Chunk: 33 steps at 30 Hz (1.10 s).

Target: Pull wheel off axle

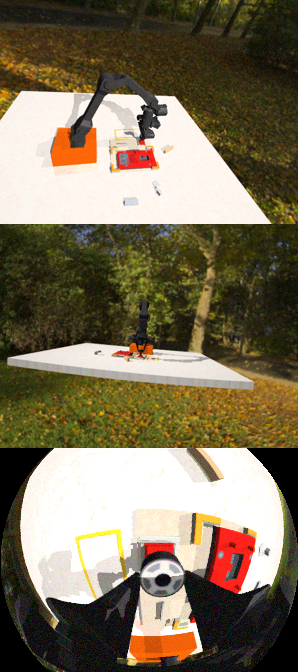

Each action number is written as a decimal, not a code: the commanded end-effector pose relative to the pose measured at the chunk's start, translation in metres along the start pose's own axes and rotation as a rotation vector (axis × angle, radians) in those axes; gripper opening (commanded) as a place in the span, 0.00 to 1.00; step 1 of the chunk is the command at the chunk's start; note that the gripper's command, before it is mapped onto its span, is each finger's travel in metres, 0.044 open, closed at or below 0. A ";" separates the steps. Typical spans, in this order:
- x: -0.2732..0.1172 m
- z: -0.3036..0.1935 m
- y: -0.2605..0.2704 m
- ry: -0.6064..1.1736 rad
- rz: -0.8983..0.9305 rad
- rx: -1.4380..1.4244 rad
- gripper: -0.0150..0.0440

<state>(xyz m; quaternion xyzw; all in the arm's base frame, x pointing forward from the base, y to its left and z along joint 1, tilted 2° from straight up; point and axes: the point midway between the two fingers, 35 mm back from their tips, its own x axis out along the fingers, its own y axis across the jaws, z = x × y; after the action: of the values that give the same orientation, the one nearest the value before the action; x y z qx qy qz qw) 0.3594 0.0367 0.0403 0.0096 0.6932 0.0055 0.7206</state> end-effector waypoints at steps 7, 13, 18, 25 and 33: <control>-0.006 0.001 0.000 -0.009 -0.001 0.001 0.25; -0.008 0.001 0.000 -0.010 -0.001 0.001 0.25; -0.010 0.001 0.000 -0.010 -0.001 0.002 0.25; -0.012 0.001 0.000 -0.011 -0.001 0.002 0.25; -0.015 0.001 0.000 -0.012 -0.002 0.002 0.25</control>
<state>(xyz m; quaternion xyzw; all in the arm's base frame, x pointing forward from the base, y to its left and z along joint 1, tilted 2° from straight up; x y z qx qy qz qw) 0.3605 0.0367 0.0539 0.0098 0.6885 0.0058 0.7251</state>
